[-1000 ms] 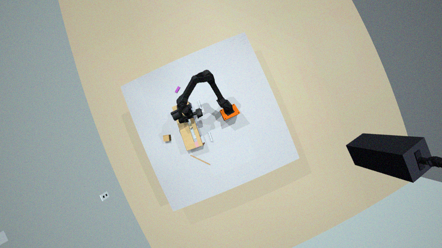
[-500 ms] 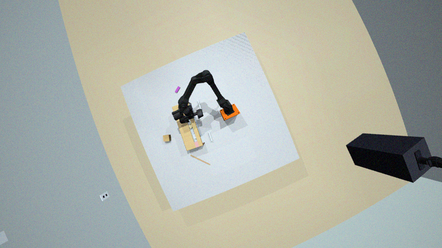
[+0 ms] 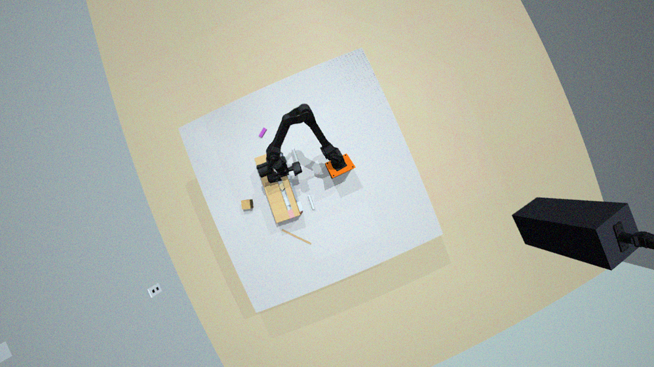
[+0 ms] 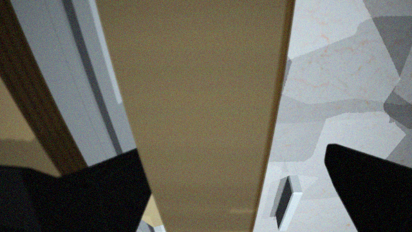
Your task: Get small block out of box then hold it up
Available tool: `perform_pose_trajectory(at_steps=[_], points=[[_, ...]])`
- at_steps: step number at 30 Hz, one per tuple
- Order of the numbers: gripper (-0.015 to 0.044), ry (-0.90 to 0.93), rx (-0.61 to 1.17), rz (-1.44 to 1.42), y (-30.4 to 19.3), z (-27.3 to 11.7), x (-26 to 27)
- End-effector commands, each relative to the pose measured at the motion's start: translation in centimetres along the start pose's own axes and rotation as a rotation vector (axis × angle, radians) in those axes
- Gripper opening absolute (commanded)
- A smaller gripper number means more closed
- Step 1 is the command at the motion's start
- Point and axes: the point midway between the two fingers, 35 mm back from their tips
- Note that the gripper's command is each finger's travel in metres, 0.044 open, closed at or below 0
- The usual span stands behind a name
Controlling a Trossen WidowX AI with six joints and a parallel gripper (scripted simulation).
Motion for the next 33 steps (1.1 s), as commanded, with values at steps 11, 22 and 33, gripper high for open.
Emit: perform_pose_trajectory(at_steps=[11,22,33], points=[[0.0400,-0.004,0.001,-0.005,-1.1,0.9,0.0],[0.0400,-0.005,0.001,-0.005,-2.3,1.4,0.1],[0.0400,-0.005,0.001,-0.005,-1.9,1.2,0.0]])
Point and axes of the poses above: the point midway between the two fingers, 35 mm back from their tips, its own z axis out along the fingers, its own x axis across the jaws, y = z × x, and after that the axes turned 11 degrees about -z, right-handed
